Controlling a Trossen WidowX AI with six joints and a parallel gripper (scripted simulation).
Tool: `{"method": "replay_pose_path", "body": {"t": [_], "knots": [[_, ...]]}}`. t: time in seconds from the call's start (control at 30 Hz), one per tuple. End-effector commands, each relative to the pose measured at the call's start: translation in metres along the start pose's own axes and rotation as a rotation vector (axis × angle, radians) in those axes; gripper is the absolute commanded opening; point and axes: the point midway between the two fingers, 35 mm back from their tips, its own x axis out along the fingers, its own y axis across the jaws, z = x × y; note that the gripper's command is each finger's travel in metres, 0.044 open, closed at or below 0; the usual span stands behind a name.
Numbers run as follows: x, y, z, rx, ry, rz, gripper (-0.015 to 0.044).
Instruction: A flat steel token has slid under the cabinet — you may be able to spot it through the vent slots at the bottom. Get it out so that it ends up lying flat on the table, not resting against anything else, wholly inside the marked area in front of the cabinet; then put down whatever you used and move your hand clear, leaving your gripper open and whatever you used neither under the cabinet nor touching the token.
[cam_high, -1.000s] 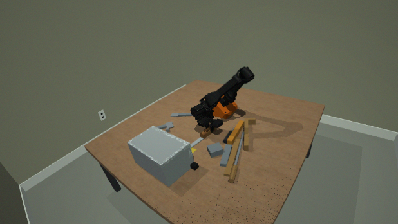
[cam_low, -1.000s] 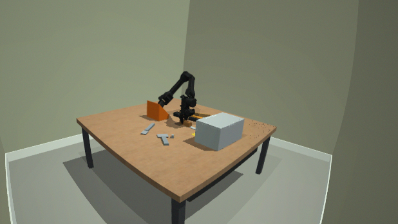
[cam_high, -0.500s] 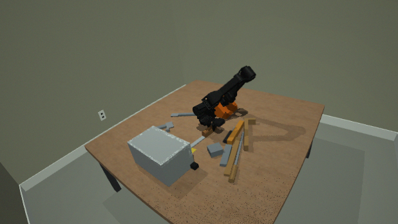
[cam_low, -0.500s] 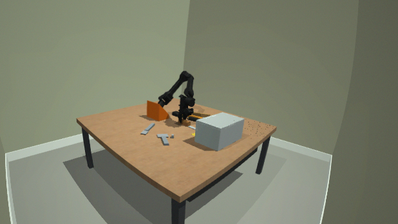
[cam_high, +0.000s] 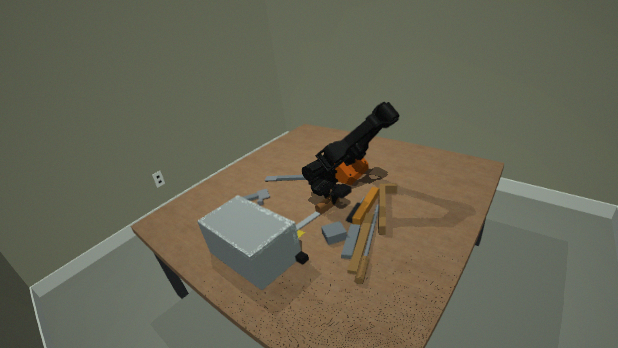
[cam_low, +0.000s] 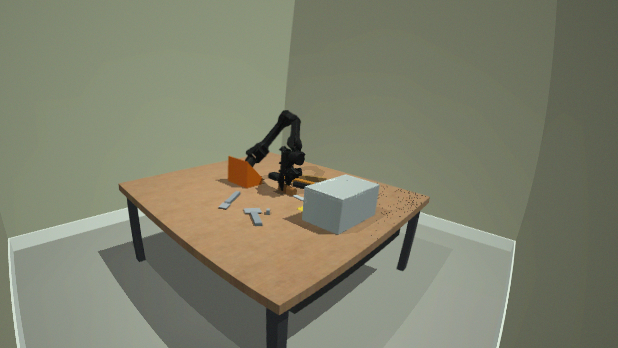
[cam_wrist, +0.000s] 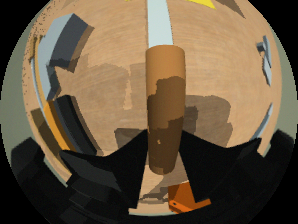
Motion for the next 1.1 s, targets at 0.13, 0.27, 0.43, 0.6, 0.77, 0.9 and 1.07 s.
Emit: {"method": "replay_pose_path", "body": {"t": [0.13, 0.27, 0.43, 0.6, 0.77, 0.9, 1.07], "knots": [[-0.001, 0.01, -0.001, 0.022, 0.0, 0.003, 0.0], [-0.002, 0.015, -0.002, 0.03, 0.0, 0.003, 0.0], [-0.002, 0.021, -0.003, 0.039, 0.0, 0.003, 0.0], [-0.003, 0.027, -0.004, 0.048, 0.001, 0.004, 0.0], [-0.002, 0.029, -0.005, 0.054, 0.003, 0.001, 0.0026], [-0.002, 0.028, -0.005, 0.054, 0.006, -0.001, 0.0131], [-0.002, 0.028, -0.005, 0.053, 0.006, 0.0, 0.02]]}}
